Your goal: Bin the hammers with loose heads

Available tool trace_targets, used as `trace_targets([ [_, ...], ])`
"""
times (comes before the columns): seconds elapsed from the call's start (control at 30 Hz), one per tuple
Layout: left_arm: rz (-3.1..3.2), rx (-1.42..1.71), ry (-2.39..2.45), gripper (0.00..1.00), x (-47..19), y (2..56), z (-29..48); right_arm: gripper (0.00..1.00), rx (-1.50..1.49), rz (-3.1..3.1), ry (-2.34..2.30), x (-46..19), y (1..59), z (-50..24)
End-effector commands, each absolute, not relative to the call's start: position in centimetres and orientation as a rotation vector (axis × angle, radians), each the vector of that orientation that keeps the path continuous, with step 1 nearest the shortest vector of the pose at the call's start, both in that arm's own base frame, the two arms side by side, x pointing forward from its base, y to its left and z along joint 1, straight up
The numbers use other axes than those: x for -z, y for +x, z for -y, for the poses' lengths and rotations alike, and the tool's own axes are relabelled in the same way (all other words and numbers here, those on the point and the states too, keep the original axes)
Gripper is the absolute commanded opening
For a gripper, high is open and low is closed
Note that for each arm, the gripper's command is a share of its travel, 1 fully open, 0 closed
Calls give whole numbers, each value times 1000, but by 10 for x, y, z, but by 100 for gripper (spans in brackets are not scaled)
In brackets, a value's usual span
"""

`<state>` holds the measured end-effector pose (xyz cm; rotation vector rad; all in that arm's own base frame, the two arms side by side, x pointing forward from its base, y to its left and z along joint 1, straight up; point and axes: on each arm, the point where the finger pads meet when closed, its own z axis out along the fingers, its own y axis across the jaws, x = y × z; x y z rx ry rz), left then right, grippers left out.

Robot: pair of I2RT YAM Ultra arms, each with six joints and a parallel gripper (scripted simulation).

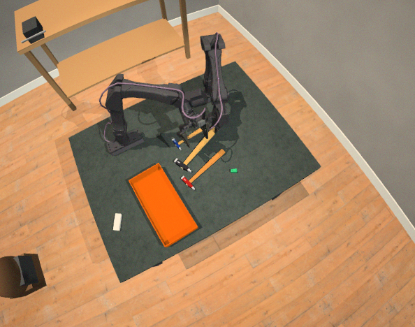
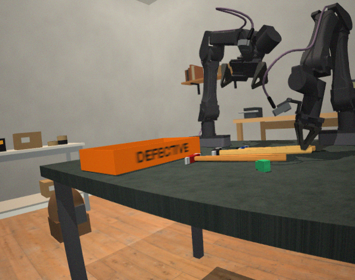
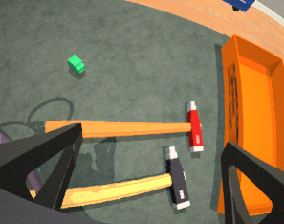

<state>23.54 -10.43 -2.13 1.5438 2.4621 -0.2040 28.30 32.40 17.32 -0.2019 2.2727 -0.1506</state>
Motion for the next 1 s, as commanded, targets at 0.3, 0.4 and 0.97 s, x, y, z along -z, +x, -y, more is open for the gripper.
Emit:
trace_targets([
  [0.3,-2489,205,1524,26,20,216,80,100,143,-2263,-193,-178,284,-324],
  [0.4,-2489,205,1524,26,20,216,80,100,143,-2263,-193,-178,284,-324],
  [0.97,-2472,198,1527,26,19,222,82,46,26,-2612,-456,-113,253,-302],
])
